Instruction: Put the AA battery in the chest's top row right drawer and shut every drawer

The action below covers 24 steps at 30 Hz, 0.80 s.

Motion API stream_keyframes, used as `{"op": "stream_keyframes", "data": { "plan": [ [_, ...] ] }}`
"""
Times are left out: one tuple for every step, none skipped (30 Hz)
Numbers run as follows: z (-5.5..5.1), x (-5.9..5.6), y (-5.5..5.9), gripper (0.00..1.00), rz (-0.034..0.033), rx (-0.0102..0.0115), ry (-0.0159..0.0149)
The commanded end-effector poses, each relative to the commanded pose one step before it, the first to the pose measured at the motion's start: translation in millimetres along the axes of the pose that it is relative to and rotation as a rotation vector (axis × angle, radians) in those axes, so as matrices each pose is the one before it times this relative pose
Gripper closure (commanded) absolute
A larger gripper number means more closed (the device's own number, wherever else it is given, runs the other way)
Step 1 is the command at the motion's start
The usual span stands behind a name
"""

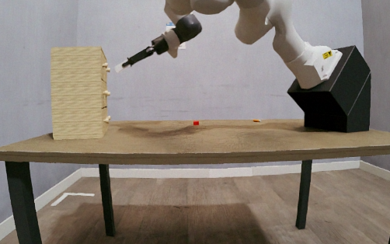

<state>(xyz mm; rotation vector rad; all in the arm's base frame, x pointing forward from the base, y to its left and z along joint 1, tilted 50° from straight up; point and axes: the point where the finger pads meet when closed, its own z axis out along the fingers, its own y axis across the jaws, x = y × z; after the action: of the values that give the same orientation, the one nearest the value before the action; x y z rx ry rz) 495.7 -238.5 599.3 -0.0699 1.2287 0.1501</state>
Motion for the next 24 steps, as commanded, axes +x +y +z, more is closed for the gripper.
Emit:
{"op": "stream_keyframes", "data": {
  "plan": [
    [-0.2, -1.23, -1.07, 0.72, 0.00357, 0.00139, -0.00116],
    [0.01, 0.0, 0.0, 0.72, 0.0, 0.0, 0.0],
    [0.04, -0.02, 0.0, 0.72, 0.0, 0.0, 0.0],
    [0.11, -0.06, 0.0, 0.72, 0.0, 0.0, 0.0],
    [0.2, -0.12, 0.0, 0.72, 0.0, 0.0, 0.0],
    [0.31, -0.18, 0.0, 0.72, 0.0, 0.0, 0.0],
    [0.44, -0.25, 0.0, 0.72, 0.0, 0.0, 0.0],
    [0.57, -0.33, 0.0, 0.72, 0.0, 0.0, 0.0],
    [0.71, -0.41, 0.0, 0.72, 0.0, 0.0, 0.0],
    [0.85, -0.49, 0.0, 0.72, 0.0, 0.0, 0.0],
    [0.0, 0.0, 0.0, 0.72, 0.0, 0.0, 0.0],
    [0.0, 0.0, 0.0, 0.72, 0.0, 0.0, 0.0],
    [0.99, -0.57, 0.01, 0.72, 0.0, 0.0, -0.00001],
    [1.11, -0.64, -0.01, 0.72, 0.0, 0.0, 0.00001],
    [1.22, -0.71, 0.0, 0.72, 0.0, 0.0, 0.0],
    [1.33, -0.77, 0.0, 0.72, 0.0, 0.0, -0.00001],
    [1.41, -0.82, 0.0, 0.72, 0.0, 0.0, 0.0],
    [1.48, -0.85, 0.0, 0.72, 0.0, 0.0, 0.00001],
    [1.54, -0.89, 0.0, 0.72, 0.0, 0.0, -0.00001],
    [1.56, -0.9, 0.0, 0.72, 0.0, 0.0, 0.0],
    [1.57, -0.91, 0.0, 0.72, 0.0, 0.0, 0.0],
    [1.58, -0.91, 0.01, 0.72, 0.0, 0.0, -0.00001],
    [1.54, -0.89, 0.0, 0.72, 0.0, 0.0, 0.00001],
    [1.5, -0.87, 0.0, 0.72, 0.0, 0.0, 0.0]
  ]
}}
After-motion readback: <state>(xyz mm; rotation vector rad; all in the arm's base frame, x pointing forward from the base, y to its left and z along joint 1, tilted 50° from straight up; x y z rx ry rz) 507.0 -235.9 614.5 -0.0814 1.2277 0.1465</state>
